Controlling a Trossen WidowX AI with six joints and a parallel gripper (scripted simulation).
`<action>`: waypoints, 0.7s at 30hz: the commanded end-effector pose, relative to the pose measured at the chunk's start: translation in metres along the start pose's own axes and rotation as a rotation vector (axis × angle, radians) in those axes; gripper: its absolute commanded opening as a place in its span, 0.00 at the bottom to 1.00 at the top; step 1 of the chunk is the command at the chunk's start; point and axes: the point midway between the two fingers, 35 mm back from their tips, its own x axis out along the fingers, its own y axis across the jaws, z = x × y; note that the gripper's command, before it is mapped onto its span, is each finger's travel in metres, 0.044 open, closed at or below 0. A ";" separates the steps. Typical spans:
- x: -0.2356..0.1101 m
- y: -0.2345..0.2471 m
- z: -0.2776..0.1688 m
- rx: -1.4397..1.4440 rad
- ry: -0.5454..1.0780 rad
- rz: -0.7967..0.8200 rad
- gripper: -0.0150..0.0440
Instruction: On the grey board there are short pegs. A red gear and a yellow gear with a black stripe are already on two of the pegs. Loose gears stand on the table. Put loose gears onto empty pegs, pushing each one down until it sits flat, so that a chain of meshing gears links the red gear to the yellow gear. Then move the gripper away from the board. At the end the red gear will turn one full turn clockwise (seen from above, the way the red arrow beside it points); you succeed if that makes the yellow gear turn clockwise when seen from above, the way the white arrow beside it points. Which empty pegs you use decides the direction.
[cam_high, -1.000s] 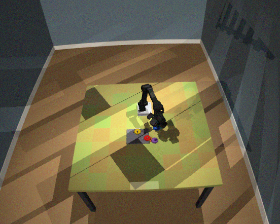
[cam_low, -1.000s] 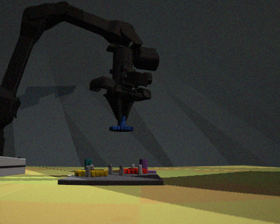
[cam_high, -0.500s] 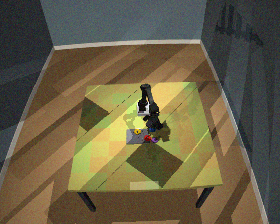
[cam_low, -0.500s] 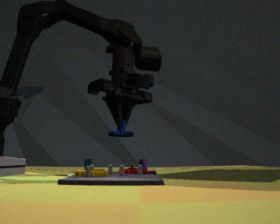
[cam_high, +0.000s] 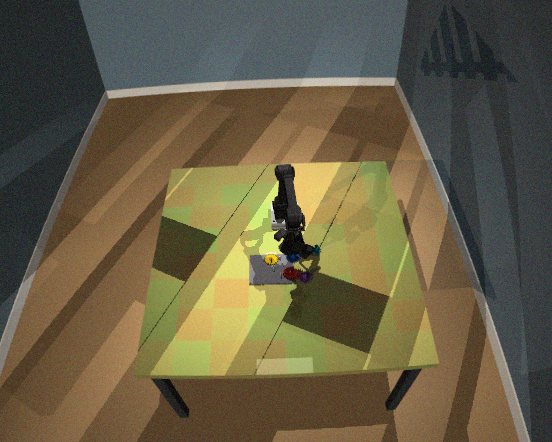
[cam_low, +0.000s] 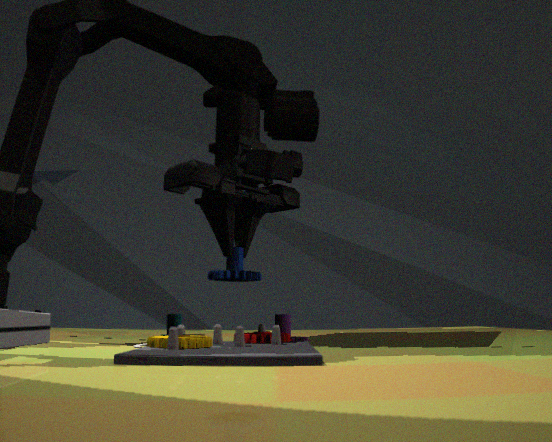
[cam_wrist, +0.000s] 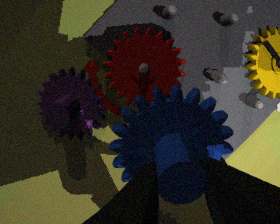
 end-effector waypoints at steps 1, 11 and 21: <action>0.002 -0.007 0.005 -0.004 -0.005 0.009 0.25; 0.013 -0.027 0.016 -0.004 -0.006 0.008 0.25; 0.025 -0.048 0.024 -0.004 -0.007 0.008 0.25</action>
